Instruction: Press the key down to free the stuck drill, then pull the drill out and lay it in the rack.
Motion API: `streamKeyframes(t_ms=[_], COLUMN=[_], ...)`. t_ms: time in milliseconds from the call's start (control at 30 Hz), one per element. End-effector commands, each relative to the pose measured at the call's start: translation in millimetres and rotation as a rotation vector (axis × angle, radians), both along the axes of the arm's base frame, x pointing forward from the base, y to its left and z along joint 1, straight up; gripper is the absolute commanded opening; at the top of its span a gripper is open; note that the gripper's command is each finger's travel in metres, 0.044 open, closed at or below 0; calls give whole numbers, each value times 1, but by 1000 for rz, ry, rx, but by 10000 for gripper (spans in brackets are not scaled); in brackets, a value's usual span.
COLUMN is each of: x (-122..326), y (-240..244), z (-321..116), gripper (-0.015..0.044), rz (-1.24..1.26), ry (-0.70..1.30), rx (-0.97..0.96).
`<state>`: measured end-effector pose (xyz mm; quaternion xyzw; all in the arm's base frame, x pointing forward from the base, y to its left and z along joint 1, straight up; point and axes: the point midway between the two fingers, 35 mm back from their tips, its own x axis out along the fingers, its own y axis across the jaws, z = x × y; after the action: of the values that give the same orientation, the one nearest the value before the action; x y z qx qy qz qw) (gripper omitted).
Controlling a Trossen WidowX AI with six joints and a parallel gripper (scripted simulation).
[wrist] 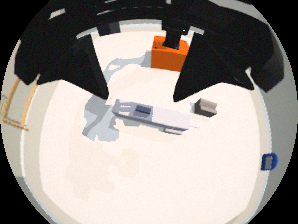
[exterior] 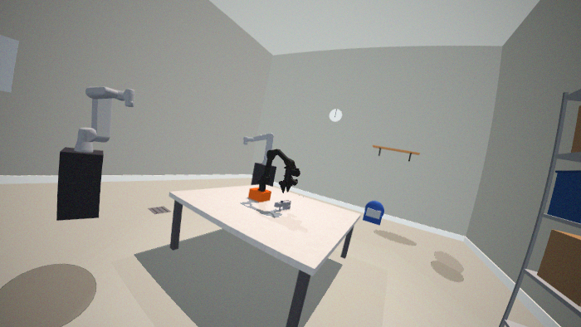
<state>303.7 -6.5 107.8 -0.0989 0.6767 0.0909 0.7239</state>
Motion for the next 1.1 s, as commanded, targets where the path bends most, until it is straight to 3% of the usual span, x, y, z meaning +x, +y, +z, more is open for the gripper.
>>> streamKeyframes(t_ms=[0,133,300,1067], x=[0,-7,-22,-23], y=[46,101,144,145], z=[-31,-62,-89,-96], gripper=[440,440,440,440], rz=[403,918,1363,1383], ry=[28,29,29,30], rx=[-15,-38,-53,-53])
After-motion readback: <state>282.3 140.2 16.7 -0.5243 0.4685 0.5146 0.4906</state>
